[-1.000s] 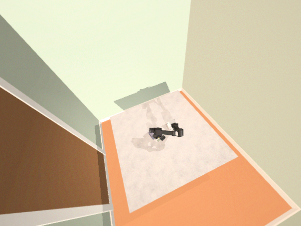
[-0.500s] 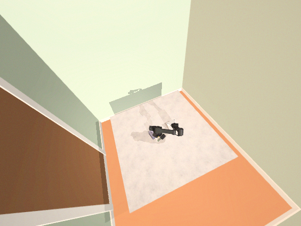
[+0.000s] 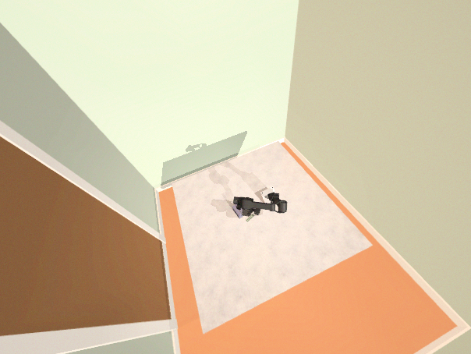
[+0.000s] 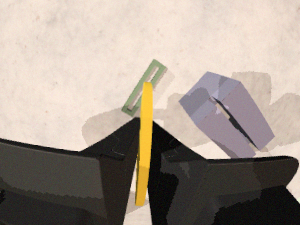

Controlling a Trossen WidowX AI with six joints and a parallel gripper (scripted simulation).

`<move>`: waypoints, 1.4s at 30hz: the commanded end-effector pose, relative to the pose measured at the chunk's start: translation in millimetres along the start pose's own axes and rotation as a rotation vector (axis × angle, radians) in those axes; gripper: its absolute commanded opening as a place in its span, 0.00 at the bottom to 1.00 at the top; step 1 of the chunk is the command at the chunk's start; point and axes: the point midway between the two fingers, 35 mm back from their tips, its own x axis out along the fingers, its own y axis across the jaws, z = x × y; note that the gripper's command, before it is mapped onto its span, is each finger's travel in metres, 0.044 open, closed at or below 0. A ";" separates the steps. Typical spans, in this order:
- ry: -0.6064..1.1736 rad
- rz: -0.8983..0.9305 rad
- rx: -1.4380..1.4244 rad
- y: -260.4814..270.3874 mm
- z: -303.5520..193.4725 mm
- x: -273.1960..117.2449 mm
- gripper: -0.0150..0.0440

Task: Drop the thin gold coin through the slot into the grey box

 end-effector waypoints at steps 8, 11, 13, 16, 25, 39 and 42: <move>0.004 0.002 -0.378 1.1 -1.4 0.0 0.25; 0.004 0.002 -0.482 1.3 -1.6 -0.1 0.25; 0.004 0.003 -0.550 1.4 -1.7 -0.1 0.25; 0.004 0.003 -0.647 1.5 -1.8 -0.1 0.25; 0.004 0.003 -0.932 2.0 -2.2 -0.2 0.25; 0.005 0.003 -0.954 -16.5 -2.1 -2.3 0.25; 0.006 0.002 -0.955 -24.0 -2.4 -2.9 0.25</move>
